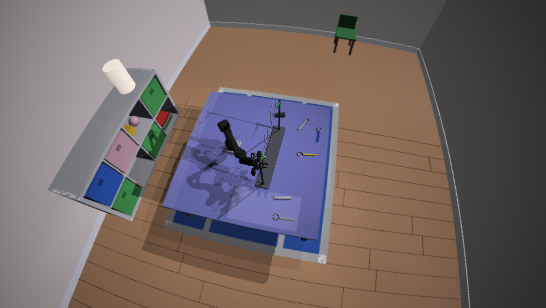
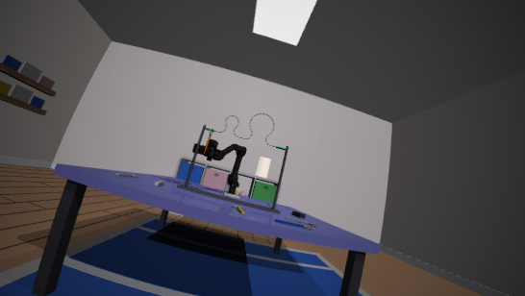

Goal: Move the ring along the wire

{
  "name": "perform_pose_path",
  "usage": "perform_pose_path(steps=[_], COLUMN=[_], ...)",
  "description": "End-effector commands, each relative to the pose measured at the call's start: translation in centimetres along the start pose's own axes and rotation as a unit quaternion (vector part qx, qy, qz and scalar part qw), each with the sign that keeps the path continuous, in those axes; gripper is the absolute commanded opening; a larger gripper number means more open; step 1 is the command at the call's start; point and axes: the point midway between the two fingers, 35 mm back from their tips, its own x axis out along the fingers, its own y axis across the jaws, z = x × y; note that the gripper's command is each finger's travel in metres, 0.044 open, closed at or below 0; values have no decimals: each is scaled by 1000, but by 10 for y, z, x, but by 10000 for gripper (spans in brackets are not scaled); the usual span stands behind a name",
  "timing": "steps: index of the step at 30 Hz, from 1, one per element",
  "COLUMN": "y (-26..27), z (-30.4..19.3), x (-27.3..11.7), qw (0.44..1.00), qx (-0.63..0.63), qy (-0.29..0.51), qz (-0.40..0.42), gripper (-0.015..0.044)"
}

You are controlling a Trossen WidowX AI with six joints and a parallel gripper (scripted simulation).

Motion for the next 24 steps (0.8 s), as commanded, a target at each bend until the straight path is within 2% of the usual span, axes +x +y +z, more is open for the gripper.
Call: perform_pose_path(steps=[1, 7, 24], y=[0, 0, 2], z=[0, 0, 14], x=[0, 0, 0], qw=[1000, 1000, 1000], qx=[0, 0, 2], qy=[0, 0, 0], qz=[0, 0, -4], gripper=[3, -150, -150])
